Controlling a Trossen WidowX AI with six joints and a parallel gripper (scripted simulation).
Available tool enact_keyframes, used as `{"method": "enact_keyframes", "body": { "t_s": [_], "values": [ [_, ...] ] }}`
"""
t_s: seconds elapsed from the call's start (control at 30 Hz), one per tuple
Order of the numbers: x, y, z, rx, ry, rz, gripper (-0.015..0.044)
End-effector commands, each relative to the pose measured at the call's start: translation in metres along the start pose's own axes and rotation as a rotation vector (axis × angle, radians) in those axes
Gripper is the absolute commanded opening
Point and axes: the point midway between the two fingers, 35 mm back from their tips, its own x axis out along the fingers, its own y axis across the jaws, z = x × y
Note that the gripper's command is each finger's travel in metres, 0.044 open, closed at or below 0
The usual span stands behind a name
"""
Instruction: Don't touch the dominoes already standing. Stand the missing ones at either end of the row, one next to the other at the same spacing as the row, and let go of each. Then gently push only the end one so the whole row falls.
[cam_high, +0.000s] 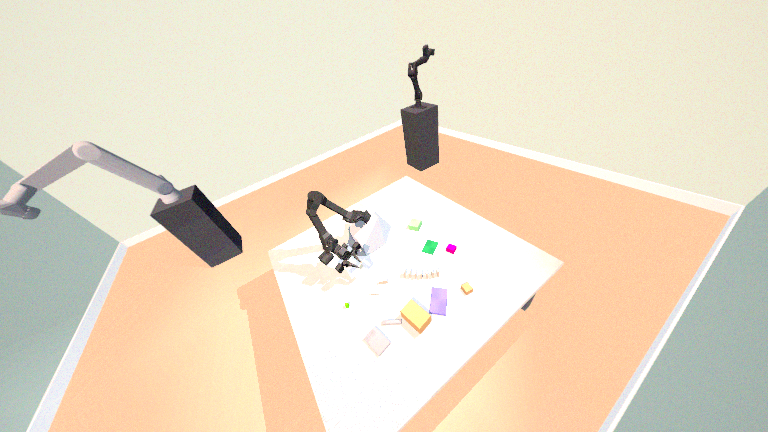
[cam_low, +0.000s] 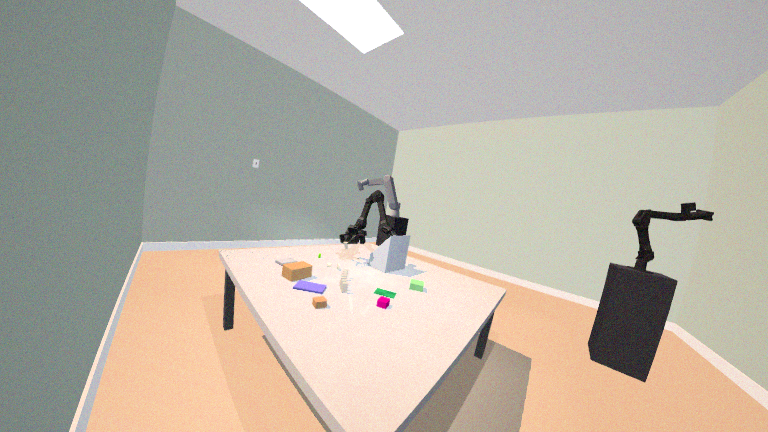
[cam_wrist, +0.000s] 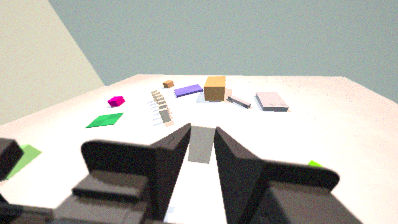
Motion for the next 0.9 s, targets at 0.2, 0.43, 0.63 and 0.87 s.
{"method": "enact_keyframes", "body": {
  "t_s": [0.2, 0.43, 0.63, 0.87],
  "values": [
    [-0.026, -0.005, 0.010, -0.173, -0.180, -0.133, 0.0107],
    [-0.027, -0.005, 0.011, -0.176, -0.183, -0.135, 0.0107],
    [-0.027, -0.005, 0.011, -0.176, -0.183, -0.135, 0.0107],
    [-0.027, -0.005, 0.011, -0.176, -0.183, -0.135, 0.0107]
  ]
}}
